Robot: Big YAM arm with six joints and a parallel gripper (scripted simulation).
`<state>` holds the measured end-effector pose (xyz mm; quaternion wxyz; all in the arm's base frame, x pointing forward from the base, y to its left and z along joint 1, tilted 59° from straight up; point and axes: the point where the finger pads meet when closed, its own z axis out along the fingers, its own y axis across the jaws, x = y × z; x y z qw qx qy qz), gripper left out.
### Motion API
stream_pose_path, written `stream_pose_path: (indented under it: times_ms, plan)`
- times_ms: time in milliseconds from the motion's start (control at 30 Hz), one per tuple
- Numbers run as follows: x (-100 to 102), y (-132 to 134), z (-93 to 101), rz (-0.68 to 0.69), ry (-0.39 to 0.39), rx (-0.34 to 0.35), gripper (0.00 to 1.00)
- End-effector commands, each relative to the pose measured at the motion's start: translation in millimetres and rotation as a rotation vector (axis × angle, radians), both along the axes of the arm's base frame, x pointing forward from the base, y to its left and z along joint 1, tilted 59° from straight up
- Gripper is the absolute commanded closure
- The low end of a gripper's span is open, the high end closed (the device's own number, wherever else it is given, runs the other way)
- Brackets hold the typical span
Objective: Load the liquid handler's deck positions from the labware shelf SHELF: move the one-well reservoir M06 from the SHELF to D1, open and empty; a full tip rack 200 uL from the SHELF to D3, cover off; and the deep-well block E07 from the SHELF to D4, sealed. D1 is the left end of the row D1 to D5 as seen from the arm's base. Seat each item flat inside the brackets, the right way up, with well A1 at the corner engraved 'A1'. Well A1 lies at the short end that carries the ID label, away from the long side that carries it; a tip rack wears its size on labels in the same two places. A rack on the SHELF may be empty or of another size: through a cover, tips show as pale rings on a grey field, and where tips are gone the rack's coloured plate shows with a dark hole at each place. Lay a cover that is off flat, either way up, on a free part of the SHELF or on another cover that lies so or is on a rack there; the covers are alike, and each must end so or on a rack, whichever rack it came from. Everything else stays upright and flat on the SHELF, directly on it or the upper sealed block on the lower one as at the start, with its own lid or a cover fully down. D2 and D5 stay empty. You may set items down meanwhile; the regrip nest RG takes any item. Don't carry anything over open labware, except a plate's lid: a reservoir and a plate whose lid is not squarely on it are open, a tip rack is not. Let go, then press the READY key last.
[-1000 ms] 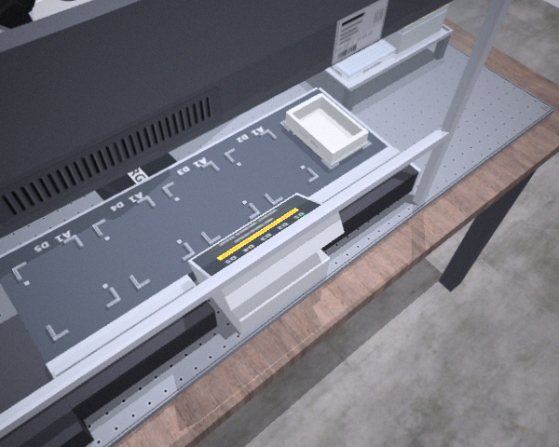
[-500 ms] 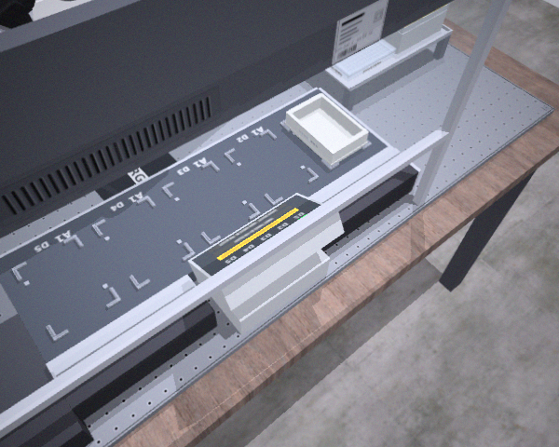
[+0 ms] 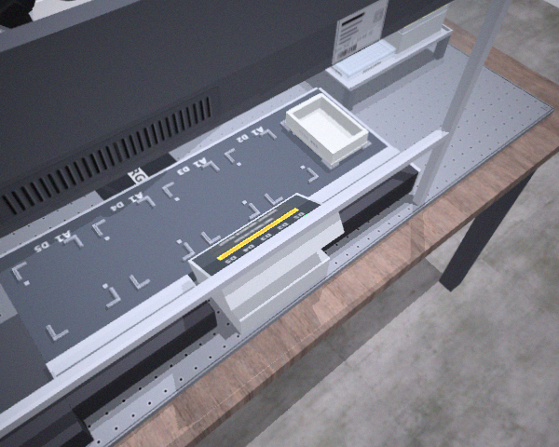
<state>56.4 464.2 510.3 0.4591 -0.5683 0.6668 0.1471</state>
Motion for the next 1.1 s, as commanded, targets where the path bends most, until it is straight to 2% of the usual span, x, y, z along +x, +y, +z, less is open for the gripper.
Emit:
stream_pose_path:
  times_ms: [0,433,467,533,1033,1067]
  plan:
    - [-13,-28,54.1,0.020,0.013,0.104,1.00]
    - [-20,-42,62.6,0.020,0.015,0.104,1.00]
    - [-21,-42,55.4,0.020,0.014,0.088,1.00]
    - [-22,-46,64.8,0.020,0.016,0.103,1.00]
    - [-30,-63,74.8,0.019,0.019,0.103,1.00]
    - [-31,-63,69.1,0.019,0.017,0.090,1.00]
